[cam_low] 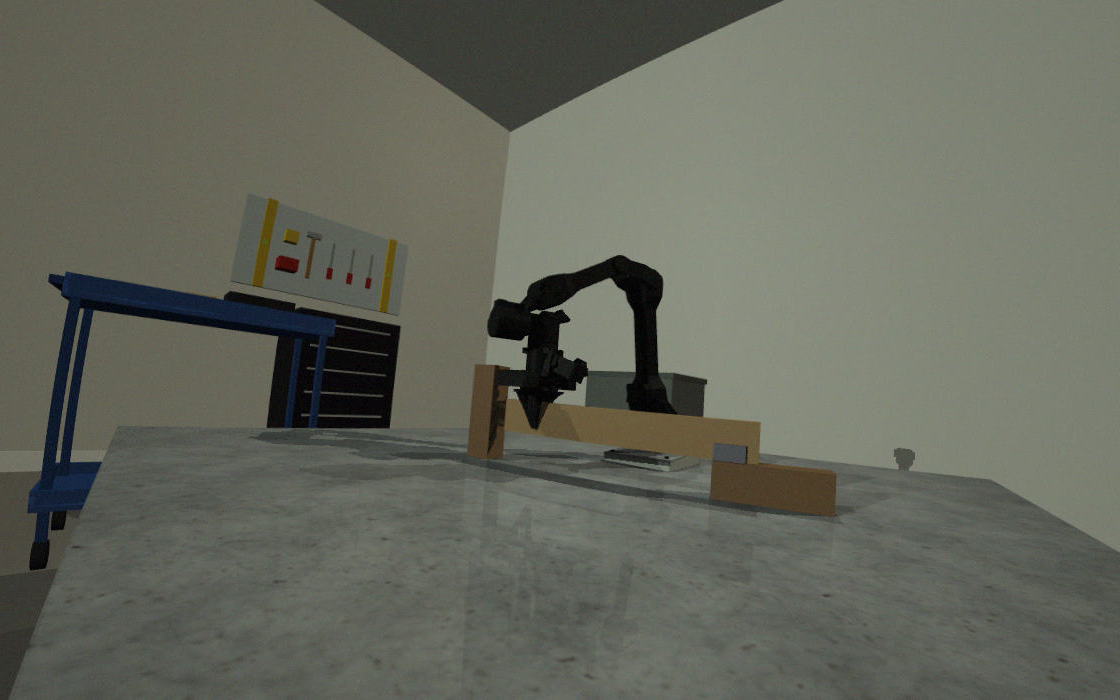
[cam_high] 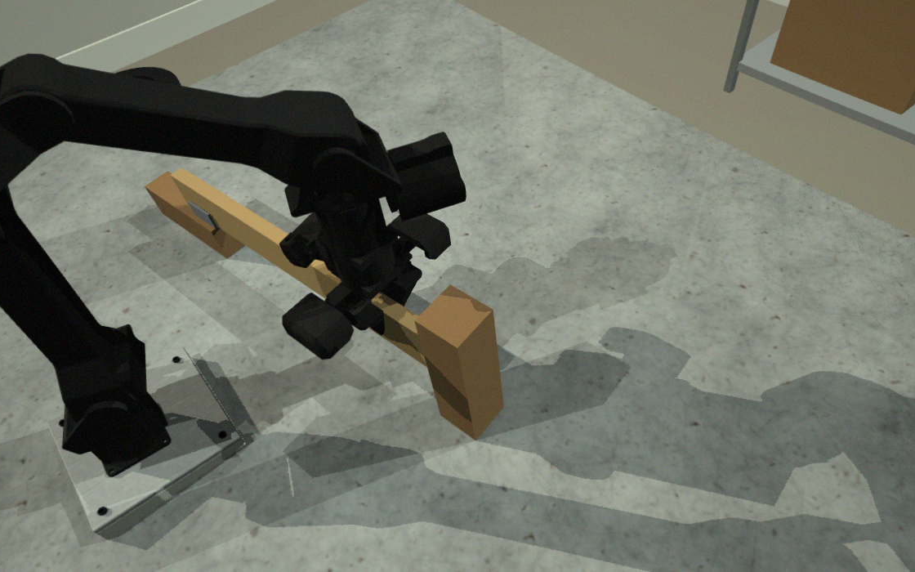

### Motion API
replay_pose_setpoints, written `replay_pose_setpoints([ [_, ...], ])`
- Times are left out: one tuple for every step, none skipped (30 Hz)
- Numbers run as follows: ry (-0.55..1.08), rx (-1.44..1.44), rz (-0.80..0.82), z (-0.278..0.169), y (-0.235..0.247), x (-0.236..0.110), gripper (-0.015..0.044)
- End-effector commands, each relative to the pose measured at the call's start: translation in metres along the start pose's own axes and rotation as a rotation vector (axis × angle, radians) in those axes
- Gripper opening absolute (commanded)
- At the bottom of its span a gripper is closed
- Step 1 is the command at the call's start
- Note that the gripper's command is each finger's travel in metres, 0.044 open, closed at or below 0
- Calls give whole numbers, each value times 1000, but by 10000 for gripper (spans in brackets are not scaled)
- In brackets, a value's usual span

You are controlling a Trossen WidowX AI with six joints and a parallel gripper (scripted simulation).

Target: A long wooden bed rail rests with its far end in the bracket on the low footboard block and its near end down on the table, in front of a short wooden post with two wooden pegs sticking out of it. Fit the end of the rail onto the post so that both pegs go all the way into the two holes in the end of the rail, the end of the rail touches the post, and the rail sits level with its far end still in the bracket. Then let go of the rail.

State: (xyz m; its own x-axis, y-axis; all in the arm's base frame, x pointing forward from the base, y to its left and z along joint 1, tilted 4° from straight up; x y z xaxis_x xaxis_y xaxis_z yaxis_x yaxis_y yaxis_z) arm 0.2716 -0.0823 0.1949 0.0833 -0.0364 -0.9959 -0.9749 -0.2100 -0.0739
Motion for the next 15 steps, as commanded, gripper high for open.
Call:
replay_pose_setpoints([
  [4,-2,-6,-2,-1,-2,0],
  [4,-2,-6,-2,-1,-2,0],
  [4,-2,-6,-3,-1,-2,0],
  [4,-2,-6,-3,-1,-2,0],
  [4,-2,-6,-3,-1,-2,0],
  [4,-2,-6,-4,-1,-2,0],
  [4,-2,-6,-4,-1,-2,0],
  [4,-2,-6,-4,-1,-2,0],
  [4,-2,-6,-5,-1,-2,0],
  [4,-2,-6,-5,-1,-1,0],
  [4,-2,-6,-5,-1,-1,0],
  [4,-2,-6,-5,-1,-1,0],
  [4,-2,-6,-6,-1,-1,0],
  [4,-2,-6,-6,-1,-1,0],
  [4,-2,-6,-6,-1,-1,0],
])
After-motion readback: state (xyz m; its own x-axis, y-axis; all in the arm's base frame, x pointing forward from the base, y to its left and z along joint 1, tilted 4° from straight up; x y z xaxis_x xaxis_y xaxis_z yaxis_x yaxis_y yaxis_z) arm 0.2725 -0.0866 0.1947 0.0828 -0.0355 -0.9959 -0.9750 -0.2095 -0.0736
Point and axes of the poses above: the point midway between the two fingers, 35 mm back from their tips, its own x axis out along the fingers, its own y axis across the jaws, z = x × y, the point moved 9 cm from there along -x, back along the fingers, and after that the axes turned 2 degrees about x, right-handed, at the moved point
